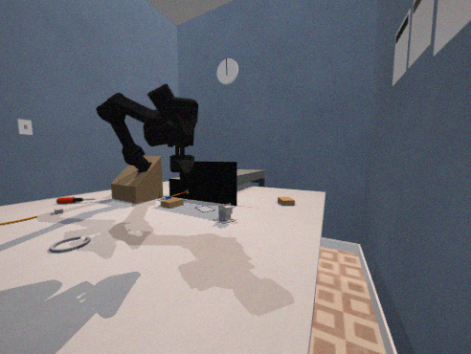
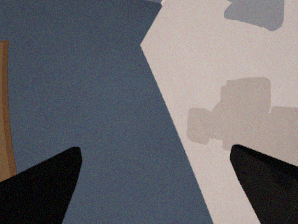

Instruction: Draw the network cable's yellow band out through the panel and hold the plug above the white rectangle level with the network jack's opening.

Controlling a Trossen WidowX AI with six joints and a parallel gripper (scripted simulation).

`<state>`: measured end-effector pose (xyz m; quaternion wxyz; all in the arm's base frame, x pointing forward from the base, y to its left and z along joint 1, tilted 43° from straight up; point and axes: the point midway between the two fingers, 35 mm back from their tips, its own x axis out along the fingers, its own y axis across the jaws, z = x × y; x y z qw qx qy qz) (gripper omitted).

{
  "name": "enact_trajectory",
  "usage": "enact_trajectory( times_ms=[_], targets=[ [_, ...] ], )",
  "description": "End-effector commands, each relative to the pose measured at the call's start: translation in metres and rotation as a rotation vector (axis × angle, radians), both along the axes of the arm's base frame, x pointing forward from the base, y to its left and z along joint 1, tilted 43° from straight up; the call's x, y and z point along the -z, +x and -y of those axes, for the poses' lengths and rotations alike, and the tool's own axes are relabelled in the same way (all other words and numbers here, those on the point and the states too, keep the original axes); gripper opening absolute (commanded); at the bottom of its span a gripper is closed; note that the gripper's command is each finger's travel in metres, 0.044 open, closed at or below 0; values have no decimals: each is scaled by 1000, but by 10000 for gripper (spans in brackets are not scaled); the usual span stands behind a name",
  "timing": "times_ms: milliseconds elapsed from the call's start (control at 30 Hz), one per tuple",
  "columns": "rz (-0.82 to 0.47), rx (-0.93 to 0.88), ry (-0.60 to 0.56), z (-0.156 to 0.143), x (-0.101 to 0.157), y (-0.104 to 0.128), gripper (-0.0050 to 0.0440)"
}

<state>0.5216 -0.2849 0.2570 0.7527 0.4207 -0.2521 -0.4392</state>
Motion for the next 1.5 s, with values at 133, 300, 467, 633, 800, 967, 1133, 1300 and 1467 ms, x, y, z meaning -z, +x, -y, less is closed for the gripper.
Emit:
enact_trajectory(
  times_ms=[133, 300, 467, 633, 800, 967, 1133, 1300, 1467],
  targets=[
    [-343, -31, 0, -25, 21, -19, 440],
    [-610, -72, -4, -40, 52, -38, 440],
    [-874, -125, -12, -56, 81, -61, 440],
    [-1142, -194, -23, -72, 108, -92, 440],
    [-1346, -255, -27, -84, 127, -118, 440],
    [-1630, -360, -48, -102, 149, -160, 440],
    [-1900, -477, -62, -118, 164, -205, 440],
    [-2058, -556, -68, -127, 171, -233, 440],
    [-2267, -672, -73, -138, 176, -271, 440]
  ],
)
